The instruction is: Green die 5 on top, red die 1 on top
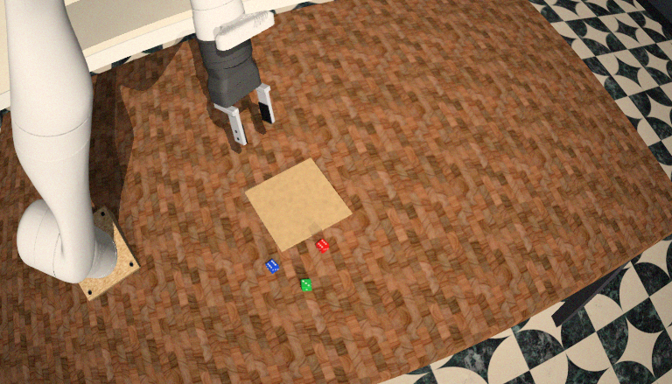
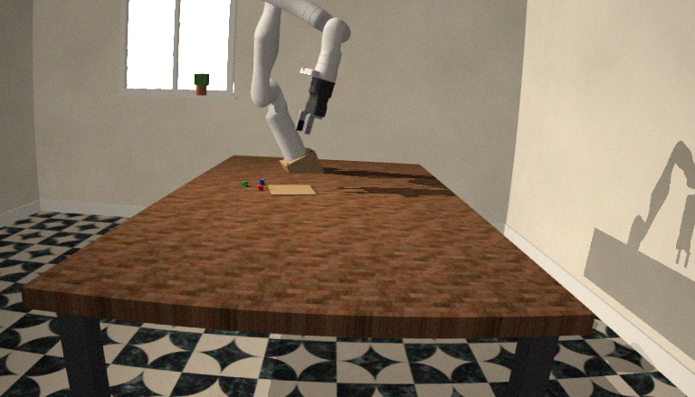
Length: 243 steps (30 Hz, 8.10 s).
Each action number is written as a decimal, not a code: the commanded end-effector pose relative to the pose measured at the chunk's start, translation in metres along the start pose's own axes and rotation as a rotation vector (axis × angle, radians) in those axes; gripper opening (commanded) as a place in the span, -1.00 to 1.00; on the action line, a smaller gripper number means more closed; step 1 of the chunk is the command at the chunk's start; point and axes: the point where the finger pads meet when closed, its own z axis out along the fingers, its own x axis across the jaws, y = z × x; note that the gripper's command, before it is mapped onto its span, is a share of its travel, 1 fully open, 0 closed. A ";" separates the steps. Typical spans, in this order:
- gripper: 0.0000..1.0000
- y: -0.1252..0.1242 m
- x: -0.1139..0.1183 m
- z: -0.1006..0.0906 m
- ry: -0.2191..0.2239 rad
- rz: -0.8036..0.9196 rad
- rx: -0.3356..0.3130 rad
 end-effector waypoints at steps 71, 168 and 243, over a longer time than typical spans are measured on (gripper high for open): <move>1.00 -0.120 0.058 0.158 -0.048 0.546 -0.219; 1.00 -0.050 0.065 0.179 -0.048 0.546 -0.219; 1.00 -0.088 -0.018 0.178 -0.048 0.546 -0.219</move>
